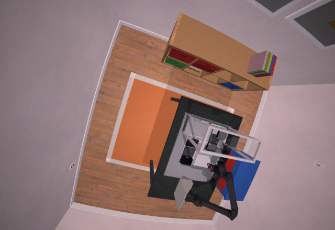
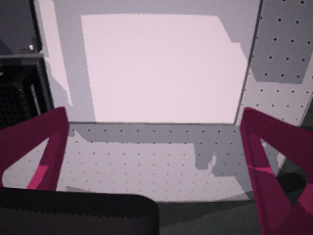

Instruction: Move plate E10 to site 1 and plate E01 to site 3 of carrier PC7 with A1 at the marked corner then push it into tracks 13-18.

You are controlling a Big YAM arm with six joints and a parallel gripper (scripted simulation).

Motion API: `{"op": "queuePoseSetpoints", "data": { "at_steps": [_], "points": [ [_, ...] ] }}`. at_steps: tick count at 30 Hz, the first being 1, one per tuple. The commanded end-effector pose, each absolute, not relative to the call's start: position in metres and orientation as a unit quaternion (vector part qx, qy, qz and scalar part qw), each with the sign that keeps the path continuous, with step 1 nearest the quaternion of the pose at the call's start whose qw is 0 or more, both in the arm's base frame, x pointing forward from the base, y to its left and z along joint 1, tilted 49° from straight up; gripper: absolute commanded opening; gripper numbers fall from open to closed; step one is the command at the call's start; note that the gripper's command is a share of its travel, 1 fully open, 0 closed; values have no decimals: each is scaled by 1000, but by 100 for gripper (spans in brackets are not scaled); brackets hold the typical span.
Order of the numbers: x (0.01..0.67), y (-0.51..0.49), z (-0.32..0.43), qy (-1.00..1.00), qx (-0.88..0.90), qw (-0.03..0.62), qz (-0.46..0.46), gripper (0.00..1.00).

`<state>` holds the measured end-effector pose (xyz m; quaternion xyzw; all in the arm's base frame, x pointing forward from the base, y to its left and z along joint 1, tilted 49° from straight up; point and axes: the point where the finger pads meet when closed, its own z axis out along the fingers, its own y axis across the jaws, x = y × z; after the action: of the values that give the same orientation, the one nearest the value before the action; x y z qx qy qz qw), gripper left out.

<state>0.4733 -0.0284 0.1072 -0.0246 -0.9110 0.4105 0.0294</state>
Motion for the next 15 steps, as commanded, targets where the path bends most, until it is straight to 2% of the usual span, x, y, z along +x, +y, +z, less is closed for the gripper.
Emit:
{"op": "queuePoseSetpoints", "data": {
  "at_steps": [1, 10, 11, 12, 15],
  "points": [
    [471, 9, 91, -912, -16, 7, 409, 100],
    [448, 36, 61, -912, -17, 7, 409, 100],
    [463, 47, 67, -916, -25, -12, 401, 100],
    [442, 44, 52, -912, -17, 7, 409, 100],
    [435, 51, 44, -912, -17, 7, 409, 100]
  ]
}}
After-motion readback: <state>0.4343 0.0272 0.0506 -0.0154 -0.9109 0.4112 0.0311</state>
